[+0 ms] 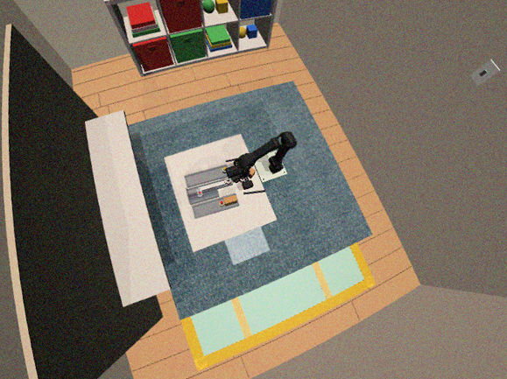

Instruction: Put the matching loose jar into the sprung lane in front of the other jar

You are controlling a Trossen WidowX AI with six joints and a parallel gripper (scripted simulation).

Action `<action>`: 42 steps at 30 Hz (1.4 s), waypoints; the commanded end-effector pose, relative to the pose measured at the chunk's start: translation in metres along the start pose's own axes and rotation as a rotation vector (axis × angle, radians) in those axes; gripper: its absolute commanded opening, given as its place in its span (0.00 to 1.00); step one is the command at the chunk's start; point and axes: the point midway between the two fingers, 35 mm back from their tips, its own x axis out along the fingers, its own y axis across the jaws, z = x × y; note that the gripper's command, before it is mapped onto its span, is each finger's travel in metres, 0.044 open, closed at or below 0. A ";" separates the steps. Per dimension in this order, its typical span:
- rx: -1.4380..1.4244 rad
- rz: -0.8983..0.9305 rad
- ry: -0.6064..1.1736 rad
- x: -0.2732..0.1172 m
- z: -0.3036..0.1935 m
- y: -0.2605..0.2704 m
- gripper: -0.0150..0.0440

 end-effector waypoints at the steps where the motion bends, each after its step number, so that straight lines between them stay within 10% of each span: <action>1: -0.005 -0.006 0.009 0.009 -0.001 -0.001 1.00; 42: -0.003 -0.007 0.005 -0.014 0.007 -0.002 0.25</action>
